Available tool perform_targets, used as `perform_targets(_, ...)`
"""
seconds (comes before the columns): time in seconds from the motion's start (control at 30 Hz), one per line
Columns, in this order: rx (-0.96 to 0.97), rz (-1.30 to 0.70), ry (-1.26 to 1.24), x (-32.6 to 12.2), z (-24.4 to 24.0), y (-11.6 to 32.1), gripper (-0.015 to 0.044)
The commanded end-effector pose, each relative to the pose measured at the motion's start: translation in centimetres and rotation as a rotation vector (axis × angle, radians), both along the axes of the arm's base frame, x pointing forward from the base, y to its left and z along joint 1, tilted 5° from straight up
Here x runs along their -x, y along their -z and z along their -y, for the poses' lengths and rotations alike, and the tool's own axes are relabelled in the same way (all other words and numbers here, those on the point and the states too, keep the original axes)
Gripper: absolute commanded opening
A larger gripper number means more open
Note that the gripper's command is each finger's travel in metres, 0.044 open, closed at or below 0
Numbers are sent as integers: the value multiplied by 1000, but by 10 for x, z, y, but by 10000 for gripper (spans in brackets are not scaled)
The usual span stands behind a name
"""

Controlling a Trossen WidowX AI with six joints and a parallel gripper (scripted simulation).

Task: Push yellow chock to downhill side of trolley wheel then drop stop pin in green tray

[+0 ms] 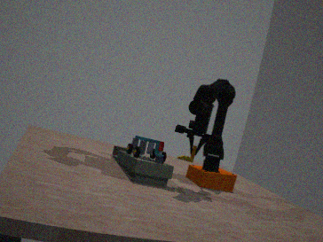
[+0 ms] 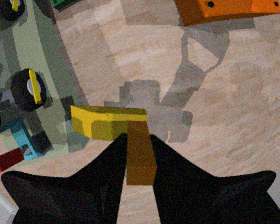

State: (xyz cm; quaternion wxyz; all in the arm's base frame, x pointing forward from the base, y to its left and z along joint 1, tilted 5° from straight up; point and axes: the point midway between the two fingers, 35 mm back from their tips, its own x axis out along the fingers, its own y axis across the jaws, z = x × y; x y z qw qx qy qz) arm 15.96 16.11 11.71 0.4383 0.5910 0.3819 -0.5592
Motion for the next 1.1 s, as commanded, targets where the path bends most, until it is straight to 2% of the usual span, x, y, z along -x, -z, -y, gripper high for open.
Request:
perform_targets(0.0, -7, 2, 3, 0, -3, -15, 0)
perform_targets(0.43, -6, 2, -19, 1, -6, -29, 0)
perform_targets(1.07, 48, -20, -654, 1, -6, -29, 0)
